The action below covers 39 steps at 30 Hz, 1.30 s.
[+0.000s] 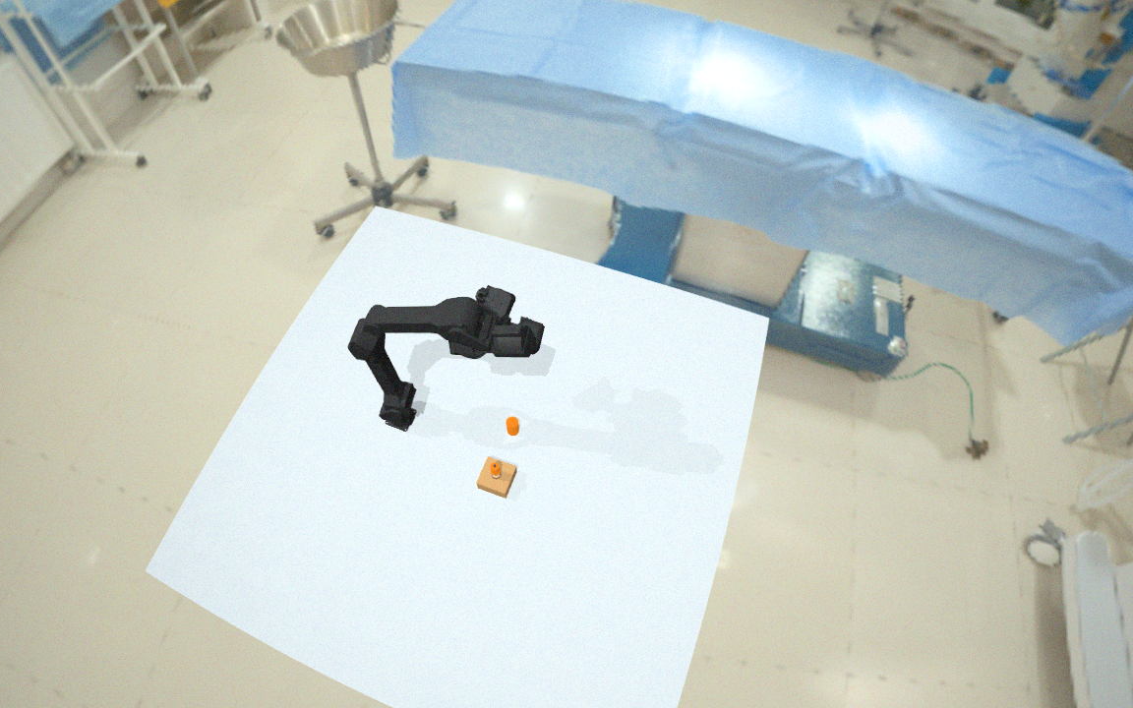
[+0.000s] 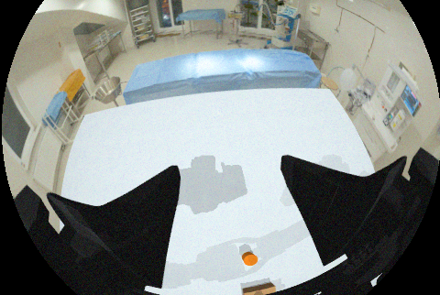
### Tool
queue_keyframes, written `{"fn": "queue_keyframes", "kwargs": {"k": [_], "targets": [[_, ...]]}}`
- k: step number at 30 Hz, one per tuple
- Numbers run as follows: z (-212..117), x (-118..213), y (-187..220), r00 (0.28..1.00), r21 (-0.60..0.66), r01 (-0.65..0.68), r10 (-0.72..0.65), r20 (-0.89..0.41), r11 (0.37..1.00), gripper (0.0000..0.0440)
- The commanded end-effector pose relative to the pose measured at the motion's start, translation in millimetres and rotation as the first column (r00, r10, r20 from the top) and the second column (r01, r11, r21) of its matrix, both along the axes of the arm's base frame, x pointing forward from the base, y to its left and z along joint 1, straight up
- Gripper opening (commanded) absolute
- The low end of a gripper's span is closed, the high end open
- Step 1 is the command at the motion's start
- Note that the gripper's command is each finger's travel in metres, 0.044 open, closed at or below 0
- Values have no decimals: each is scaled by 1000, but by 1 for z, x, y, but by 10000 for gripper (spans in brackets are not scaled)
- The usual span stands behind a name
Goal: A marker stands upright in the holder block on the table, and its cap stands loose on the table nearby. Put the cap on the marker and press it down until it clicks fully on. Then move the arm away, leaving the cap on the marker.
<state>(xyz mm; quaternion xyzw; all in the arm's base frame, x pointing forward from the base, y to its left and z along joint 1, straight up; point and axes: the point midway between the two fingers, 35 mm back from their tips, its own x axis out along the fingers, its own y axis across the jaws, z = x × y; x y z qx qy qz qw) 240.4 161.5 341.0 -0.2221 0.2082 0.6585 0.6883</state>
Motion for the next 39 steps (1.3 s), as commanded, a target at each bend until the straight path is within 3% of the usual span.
{"fn": "queue_keyframes", "kwargs": {"k": [1,39], "targets": [[-13,7,-6,1000,-42,6,-7,-17,999,322],[-92,55,-68,998,-370,30,-50,-44,928,320]]}}
